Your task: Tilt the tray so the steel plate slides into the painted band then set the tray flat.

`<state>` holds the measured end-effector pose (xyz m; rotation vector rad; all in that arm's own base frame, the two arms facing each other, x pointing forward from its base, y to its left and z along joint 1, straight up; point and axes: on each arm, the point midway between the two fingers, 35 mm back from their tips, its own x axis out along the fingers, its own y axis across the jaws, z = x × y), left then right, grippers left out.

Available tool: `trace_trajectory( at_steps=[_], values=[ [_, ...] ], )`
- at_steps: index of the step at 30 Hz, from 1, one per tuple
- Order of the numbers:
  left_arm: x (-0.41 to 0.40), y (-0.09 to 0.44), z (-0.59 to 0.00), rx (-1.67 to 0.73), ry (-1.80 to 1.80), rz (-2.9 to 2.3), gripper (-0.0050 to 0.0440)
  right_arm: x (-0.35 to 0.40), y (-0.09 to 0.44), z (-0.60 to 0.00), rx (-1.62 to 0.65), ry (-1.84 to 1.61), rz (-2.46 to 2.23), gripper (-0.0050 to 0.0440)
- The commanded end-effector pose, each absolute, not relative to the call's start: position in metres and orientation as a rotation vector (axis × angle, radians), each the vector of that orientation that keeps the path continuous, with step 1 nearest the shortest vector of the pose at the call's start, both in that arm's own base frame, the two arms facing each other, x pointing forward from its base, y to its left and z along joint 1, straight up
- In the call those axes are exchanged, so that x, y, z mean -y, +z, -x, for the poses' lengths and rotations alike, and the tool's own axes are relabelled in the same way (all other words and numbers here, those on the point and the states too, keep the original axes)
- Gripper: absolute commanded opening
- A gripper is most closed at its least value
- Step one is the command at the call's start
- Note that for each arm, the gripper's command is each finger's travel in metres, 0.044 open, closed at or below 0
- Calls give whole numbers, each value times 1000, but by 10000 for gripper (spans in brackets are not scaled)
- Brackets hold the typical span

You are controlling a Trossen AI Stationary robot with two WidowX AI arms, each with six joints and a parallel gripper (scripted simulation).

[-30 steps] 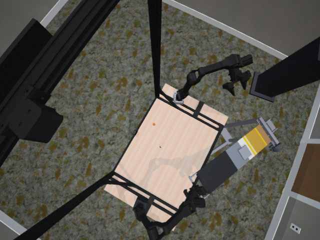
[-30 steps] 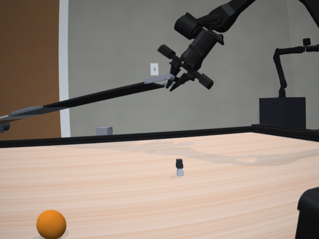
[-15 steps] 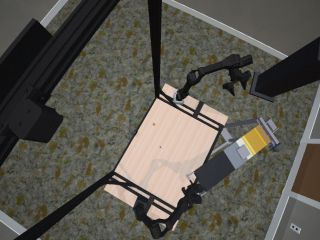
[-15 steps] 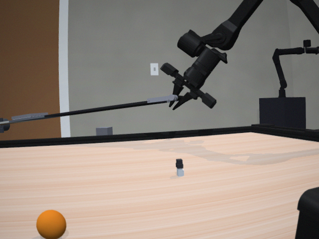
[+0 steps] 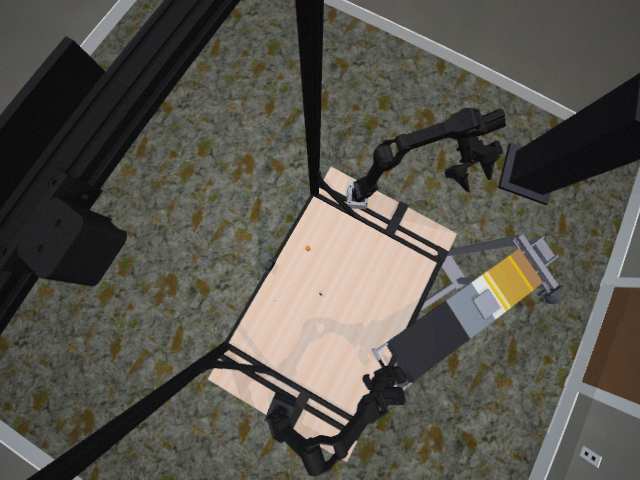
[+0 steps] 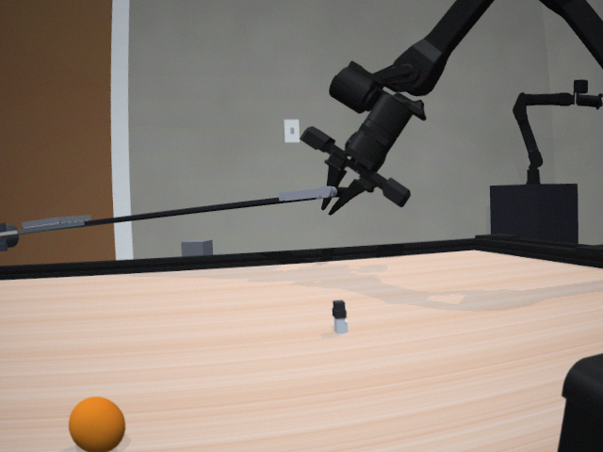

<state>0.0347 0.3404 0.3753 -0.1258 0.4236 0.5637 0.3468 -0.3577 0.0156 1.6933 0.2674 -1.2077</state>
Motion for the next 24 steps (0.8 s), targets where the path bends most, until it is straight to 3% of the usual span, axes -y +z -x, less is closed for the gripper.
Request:
trace_trajectory(
  at_steps=[1, 24],
  values=[
    [-340, 376, -35, -424, 564, 125, 440, 359, 40, -346, -248, -1197, -1689, 0],
    [-340, 376, -35, -424, 564, 125, 440, 360, 60, -348, -224, -1177, -1687, 0]
  ],
)
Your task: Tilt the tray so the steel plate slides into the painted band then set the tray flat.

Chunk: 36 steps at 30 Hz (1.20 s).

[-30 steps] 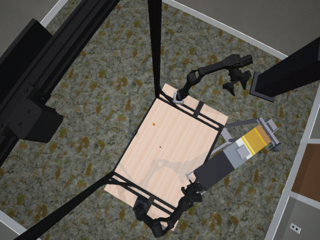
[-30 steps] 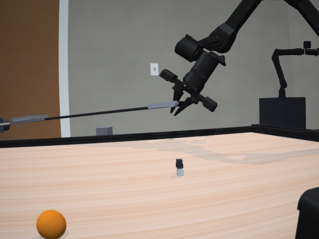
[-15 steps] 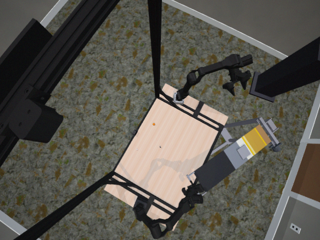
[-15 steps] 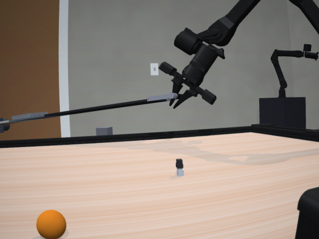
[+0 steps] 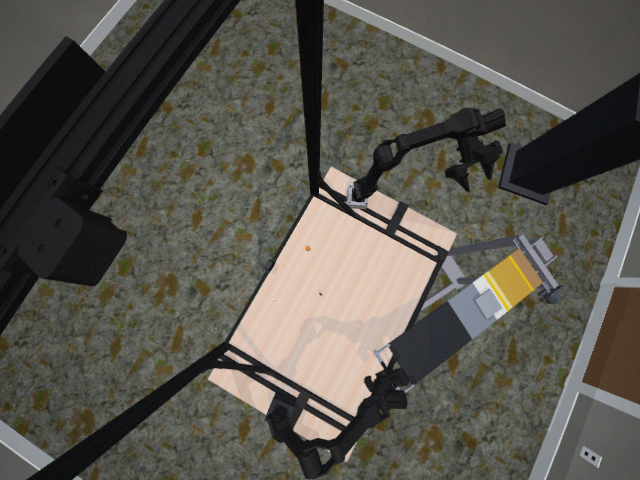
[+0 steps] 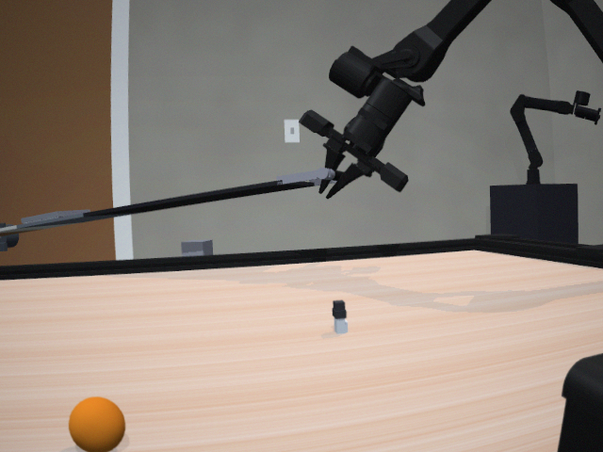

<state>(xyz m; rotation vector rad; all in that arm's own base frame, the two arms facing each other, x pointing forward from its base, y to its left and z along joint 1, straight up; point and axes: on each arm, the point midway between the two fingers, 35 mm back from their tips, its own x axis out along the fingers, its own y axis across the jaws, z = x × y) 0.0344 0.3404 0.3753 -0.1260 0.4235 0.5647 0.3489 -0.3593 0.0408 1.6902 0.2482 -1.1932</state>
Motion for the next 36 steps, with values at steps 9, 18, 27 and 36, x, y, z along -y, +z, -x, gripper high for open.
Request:
trace_trajectory(
  at_steps=[9, 18, 27, 36],
  values=[
    [-340, 376, -35, -424, 564, 125, 440, 361, 65, -348, -218, -1172, -1687, 0],
    [-340, 376, -35, -424, 564, 125, 440, 361, 71, -349, -213, -1167, -1686, 0],
    [-340, 376, -35, -424, 564, 125, 440, 362, 78, -350, -205, -1161, -1686, 0],
    [-340, 376, -35, -424, 564, 125, 440, 362, 83, -350, -200, -1156, -1685, 0]
  ],
)
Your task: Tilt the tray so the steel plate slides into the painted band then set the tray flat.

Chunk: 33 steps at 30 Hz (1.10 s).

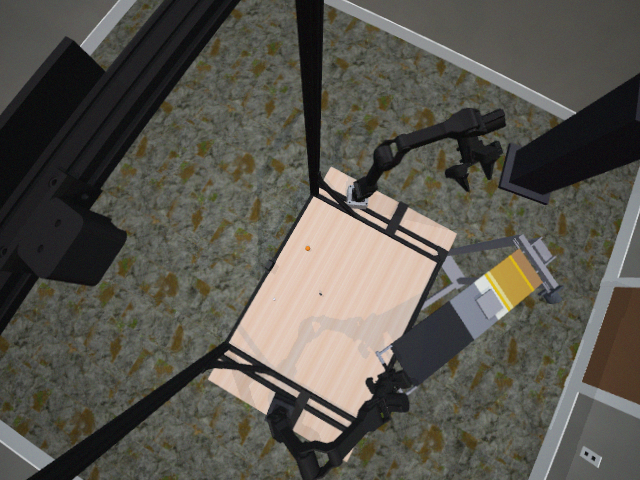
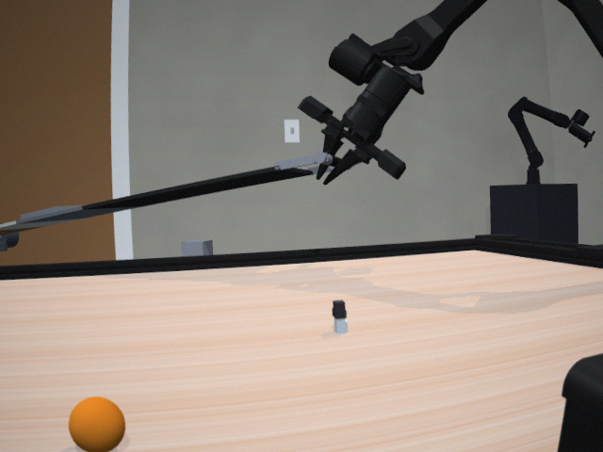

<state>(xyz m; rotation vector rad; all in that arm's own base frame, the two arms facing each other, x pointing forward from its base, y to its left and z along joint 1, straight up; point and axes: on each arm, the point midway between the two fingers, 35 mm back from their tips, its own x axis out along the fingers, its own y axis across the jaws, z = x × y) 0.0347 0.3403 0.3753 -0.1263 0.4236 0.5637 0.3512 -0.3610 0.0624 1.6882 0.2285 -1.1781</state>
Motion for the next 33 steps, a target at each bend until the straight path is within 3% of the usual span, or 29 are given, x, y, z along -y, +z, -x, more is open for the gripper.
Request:
trace_trajectory(
  at_steps=[1, 33],
  values=[
    [-340, 376, -35, -424, 564, 125, 440, 362, 84, -351, -197, -1154, -1685, 0],
    [-340, 376, -35, -424, 564, 125, 440, 364, 106, -354, -172, -1132, -1683, 0]
  ],
)
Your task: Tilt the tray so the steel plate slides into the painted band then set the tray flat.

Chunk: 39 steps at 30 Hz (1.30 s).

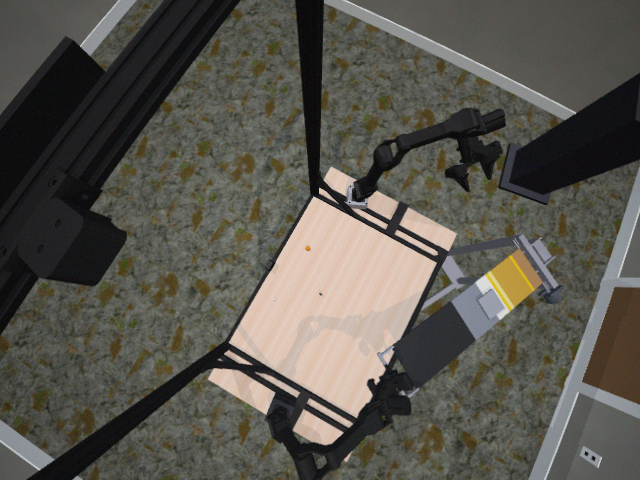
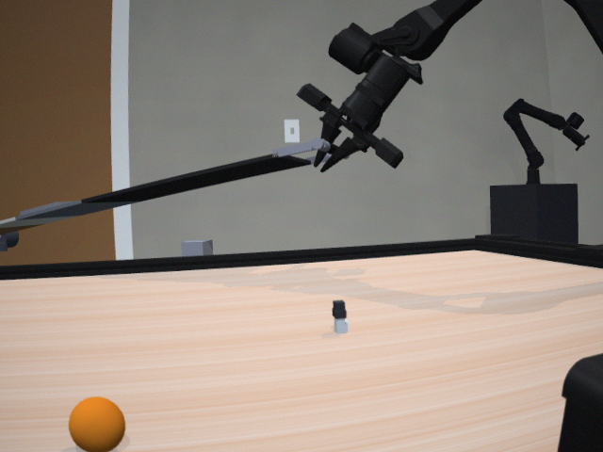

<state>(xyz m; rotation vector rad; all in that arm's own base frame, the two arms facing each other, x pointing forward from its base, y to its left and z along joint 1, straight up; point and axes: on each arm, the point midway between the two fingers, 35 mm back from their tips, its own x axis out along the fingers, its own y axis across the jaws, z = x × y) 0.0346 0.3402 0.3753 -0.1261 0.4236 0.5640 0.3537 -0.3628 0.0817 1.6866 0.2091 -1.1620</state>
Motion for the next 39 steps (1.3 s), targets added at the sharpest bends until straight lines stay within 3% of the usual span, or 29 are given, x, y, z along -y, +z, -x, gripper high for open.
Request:
trace_trajectory(
  at_steps=[1, 39],
  values=[
    [-340, 376, -35, -424, 564, 125, 440, 364, 106, -354, -172, -1132, -1683, 0],
    [-340, 376, -35, -424, 564, 125, 440, 366, 117, -355, -153, -1116, -1681, 0]
  ],
)
